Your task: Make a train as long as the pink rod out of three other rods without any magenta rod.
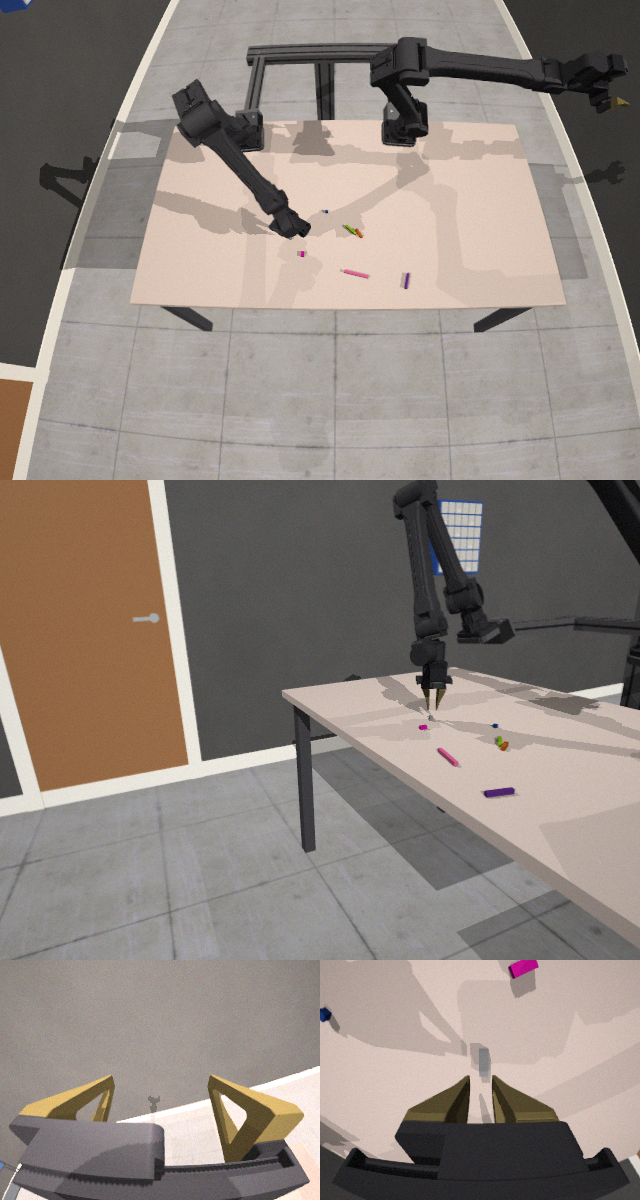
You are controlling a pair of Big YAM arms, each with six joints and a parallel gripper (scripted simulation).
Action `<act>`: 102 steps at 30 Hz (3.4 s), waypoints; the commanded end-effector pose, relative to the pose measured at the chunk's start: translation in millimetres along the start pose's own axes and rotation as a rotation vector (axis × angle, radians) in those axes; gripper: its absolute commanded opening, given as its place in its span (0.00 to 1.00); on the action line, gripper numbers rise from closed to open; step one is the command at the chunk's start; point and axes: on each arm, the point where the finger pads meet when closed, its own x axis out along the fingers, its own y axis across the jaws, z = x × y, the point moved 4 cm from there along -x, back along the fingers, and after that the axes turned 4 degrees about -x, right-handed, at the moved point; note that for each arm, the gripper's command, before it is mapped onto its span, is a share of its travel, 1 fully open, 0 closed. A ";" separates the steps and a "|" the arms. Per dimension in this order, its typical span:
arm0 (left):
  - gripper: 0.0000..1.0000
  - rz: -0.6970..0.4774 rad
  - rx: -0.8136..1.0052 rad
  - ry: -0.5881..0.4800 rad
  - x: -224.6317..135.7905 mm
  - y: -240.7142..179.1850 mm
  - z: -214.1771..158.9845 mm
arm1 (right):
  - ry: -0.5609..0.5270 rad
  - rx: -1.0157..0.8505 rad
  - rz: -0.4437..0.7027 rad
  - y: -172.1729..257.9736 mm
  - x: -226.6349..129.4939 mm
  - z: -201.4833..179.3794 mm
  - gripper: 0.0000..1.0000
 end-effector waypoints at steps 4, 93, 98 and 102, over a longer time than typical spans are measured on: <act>1.00 0.001 0.012 -0.089 -1.2 1.4 44.7 | -0.031 -0.002 -0.016 -8.2 3.2 8.7 0.23; 1.00 0.001 0.012 -0.089 -1.2 1.4 44.7 | -0.021 0.003 -0.012 -10.0 34.8 4.8 0.23; 1.00 0.001 0.012 -0.089 -1.2 1.4 44.7 | -0.021 0.003 -0.012 -10.0 34.8 4.8 0.23; 1.00 0.001 0.012 -0.089 -1.2 1.4 44.7 | -0.021 0.003 -0.012 -10.0 34.8 4.8 0.23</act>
